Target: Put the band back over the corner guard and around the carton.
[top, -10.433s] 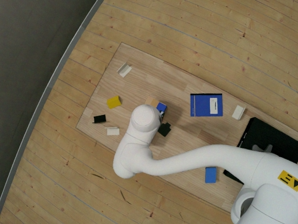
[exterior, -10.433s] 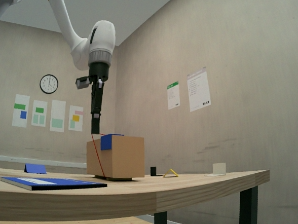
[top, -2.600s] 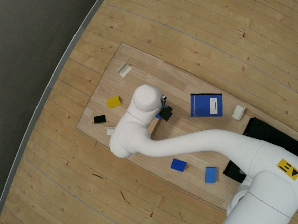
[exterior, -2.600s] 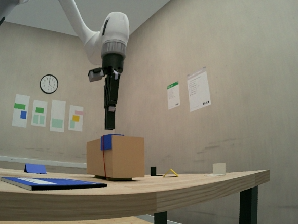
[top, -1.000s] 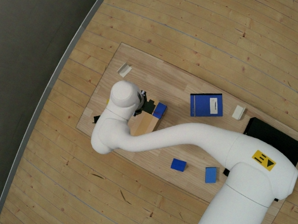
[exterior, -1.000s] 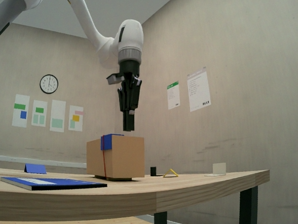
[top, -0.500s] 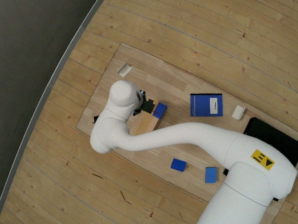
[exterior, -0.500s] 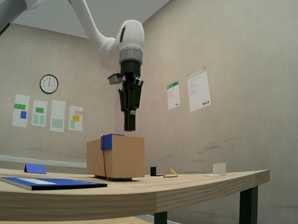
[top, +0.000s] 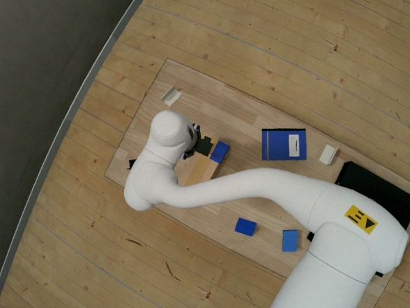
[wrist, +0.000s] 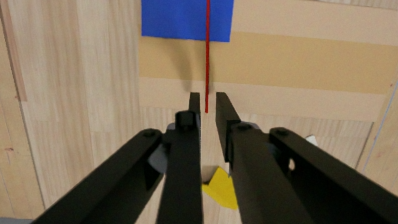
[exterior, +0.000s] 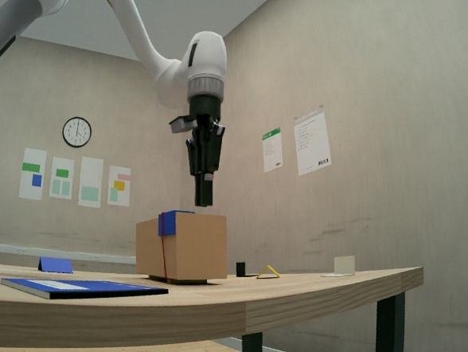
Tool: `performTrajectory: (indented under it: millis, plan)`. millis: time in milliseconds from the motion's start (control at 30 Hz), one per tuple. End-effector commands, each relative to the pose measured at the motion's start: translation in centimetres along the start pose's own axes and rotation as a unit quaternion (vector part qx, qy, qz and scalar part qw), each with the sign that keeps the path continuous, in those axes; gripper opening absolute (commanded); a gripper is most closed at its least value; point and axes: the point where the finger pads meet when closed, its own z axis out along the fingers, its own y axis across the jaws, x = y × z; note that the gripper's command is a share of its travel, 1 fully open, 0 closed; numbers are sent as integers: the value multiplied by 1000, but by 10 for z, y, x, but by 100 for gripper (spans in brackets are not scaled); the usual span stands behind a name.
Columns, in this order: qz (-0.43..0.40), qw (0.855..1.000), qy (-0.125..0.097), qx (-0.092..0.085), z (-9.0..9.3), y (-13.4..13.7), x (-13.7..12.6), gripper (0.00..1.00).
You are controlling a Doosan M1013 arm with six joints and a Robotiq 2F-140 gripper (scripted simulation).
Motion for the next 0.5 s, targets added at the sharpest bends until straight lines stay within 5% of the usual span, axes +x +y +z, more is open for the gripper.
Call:
performTrajectory:
  millis: [0,467]
  plan:
    - [-2,1000,-1,-1,1,1,-3,18]
    - [-3,1000,0,-1,12,1,0,18]
